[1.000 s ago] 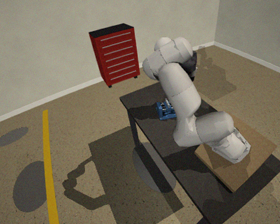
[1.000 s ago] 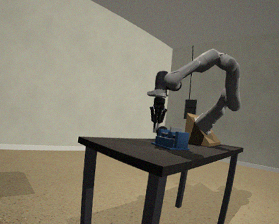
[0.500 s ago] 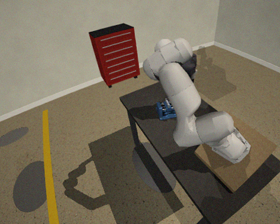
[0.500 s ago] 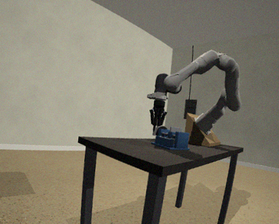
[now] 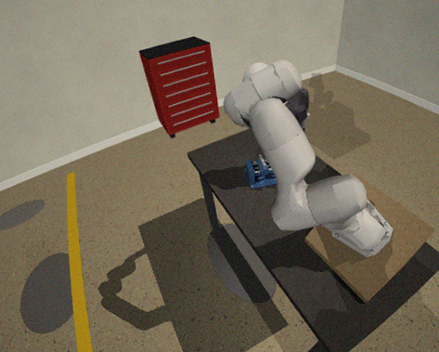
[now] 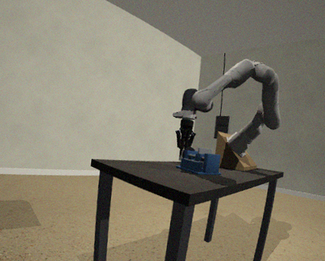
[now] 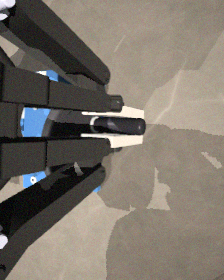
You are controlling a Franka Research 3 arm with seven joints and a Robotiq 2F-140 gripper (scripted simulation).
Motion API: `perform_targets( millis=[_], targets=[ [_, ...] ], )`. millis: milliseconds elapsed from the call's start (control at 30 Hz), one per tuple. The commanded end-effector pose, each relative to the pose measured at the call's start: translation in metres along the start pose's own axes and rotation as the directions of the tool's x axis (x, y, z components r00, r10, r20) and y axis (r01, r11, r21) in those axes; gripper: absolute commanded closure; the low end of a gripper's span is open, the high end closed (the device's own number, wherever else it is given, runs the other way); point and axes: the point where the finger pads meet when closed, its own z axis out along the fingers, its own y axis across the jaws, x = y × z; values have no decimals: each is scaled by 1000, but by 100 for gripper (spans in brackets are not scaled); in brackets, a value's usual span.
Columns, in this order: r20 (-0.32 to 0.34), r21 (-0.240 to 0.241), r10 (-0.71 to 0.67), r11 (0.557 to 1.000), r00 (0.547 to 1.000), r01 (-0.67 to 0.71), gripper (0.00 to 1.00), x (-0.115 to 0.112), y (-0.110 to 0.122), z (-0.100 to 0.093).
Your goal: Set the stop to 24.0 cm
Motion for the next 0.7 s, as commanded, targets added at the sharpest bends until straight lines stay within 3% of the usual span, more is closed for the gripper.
perform_targets(
  millis=[0, 667],
  targets=[
    [4, -7, -5, 1000, 1000, 5, 96, 1, 8, 5],
    [4, -7, -5, 1000, 1000, 5, 96, 1, 31, 5]
  ],
)
